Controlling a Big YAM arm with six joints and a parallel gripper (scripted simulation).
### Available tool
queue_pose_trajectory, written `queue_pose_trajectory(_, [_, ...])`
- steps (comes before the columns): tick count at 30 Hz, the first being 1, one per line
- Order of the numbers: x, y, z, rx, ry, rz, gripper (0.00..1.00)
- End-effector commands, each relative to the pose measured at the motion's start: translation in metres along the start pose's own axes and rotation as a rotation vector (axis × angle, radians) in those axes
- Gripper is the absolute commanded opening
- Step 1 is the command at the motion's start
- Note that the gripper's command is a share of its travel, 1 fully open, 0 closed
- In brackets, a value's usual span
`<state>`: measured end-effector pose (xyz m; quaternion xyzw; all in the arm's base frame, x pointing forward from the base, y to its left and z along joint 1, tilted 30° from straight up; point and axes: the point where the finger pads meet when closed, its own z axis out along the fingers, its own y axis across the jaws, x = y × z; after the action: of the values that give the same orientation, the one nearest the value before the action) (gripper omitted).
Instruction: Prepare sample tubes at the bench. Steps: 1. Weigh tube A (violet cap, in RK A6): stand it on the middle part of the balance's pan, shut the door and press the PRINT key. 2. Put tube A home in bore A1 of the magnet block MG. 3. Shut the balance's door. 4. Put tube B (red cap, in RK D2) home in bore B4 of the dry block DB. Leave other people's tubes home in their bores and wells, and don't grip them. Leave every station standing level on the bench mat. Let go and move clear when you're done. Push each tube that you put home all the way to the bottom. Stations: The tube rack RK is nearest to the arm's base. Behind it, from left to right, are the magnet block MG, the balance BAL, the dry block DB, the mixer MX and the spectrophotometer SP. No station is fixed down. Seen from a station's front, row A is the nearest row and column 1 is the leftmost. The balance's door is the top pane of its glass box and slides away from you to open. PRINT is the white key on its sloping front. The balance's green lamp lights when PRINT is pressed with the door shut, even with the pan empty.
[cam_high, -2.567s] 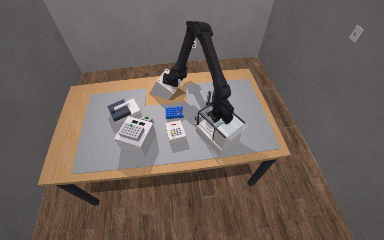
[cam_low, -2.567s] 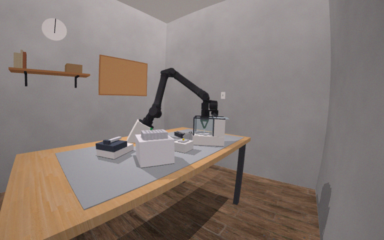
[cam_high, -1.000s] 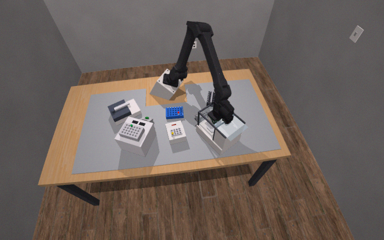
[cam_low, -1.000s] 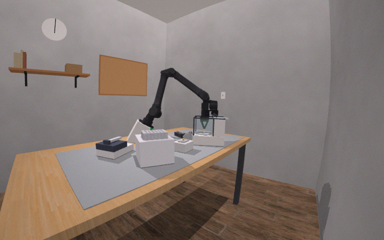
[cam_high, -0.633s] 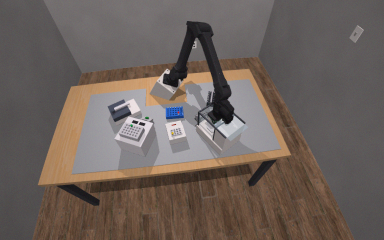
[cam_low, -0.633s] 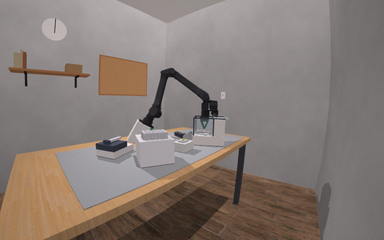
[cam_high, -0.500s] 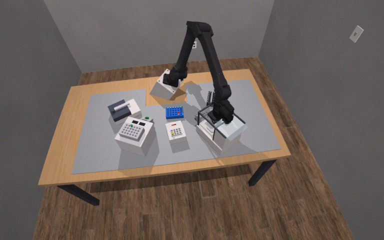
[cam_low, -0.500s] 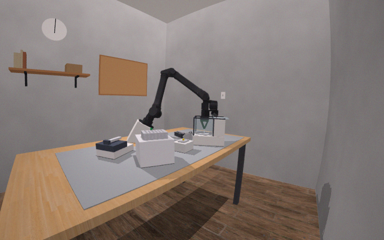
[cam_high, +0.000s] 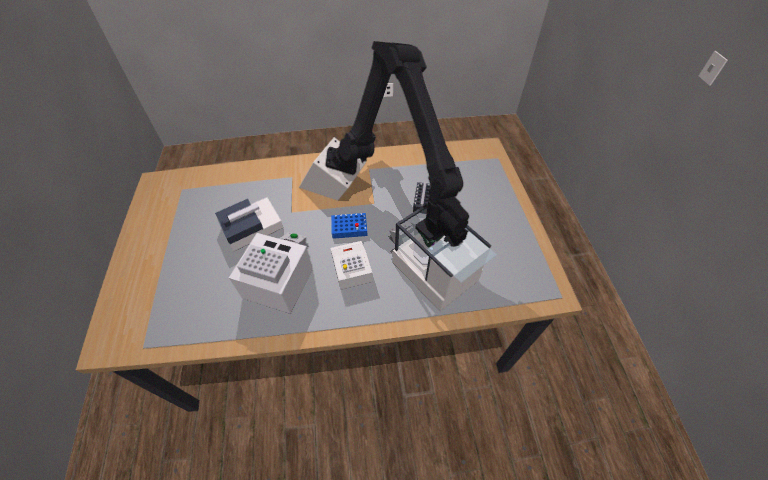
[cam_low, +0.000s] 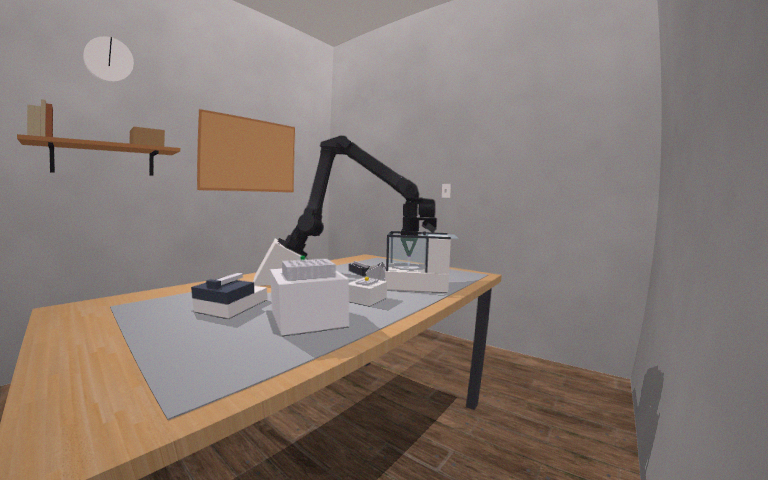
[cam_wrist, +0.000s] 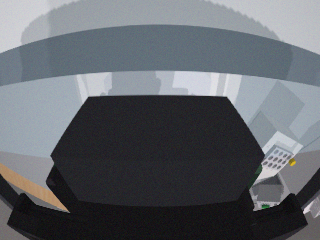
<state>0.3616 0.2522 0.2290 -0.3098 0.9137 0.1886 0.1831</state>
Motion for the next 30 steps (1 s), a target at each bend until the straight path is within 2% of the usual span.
queue_pose_trajectory(1, [-0.021, 0.001, -0.033, 0.009, -0.058, -0.019, 0.36])
queue_pose_trajectory(3, [-0.021, 0.001, -0.036, 0.009, -0.058, -0.019, 0.36])
queue_pose_trajectory(4, [-0.018, 0.002, -0.031, 0.005, -0.044, -0.020, 0.36])
queue_pose_trajectory(5, [-0.005, 0.001, -0.016, -0.001, -0.006, -0.013, 0.36])
queue_pose_trajectory(7, [0.003, -0.001, -0.009, -0.002, 0.014, -0.006, 0.36])
queue_pose_trajectory(11, [-0.002, 0.000, -0.014, 0.000, 0.002, -0.006, 0.36])
queue_pose_trajectory(30, [-0.002, 0.000, -0.014, 0.000, 0.002, -0.006, 0.36])
